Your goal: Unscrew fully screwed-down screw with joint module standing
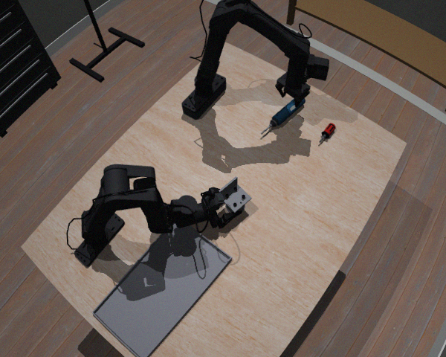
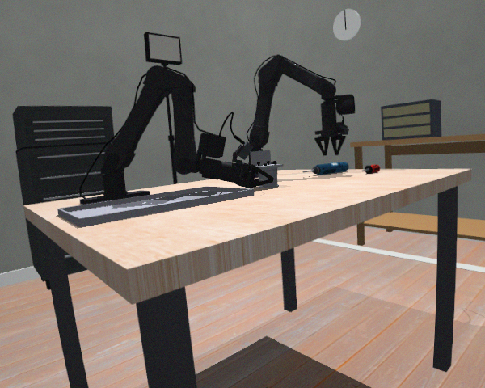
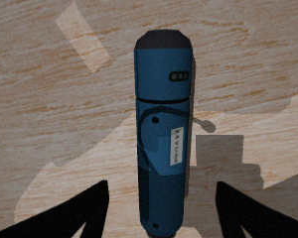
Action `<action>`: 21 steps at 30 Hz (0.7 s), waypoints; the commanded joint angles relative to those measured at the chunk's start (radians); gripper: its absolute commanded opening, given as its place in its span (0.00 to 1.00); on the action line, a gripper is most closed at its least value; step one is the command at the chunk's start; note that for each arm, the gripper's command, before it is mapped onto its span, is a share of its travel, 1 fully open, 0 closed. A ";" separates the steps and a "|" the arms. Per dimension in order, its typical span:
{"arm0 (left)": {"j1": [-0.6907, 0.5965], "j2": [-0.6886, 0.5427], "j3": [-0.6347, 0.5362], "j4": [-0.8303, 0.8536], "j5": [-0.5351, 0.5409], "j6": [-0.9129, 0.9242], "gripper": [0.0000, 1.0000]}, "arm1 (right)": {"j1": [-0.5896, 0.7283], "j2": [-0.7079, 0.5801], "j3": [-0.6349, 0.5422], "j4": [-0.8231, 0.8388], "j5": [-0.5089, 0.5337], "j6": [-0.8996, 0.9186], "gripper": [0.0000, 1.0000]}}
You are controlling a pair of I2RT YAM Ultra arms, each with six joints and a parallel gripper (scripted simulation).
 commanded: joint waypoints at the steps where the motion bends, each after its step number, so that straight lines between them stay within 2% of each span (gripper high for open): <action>1: -0.001 -0.009 0.006 0.003 -0.009 -0.001 0.65 | 0.003 -0.005 0.006 -0.010 0.004 0.002 0.74; 2: -0.001 -0.009 0.006 0.003 -0.009 -0.001 0.65 | 0.003 -0.005 0.006 -0.010 0.004 0.002 0.63; 21: -0.001 -0.009 0.006 0.003 -0.009 -0.001 0.65 | 0.003 -0.005 0.006 -0.010 0.004 0.002 0.61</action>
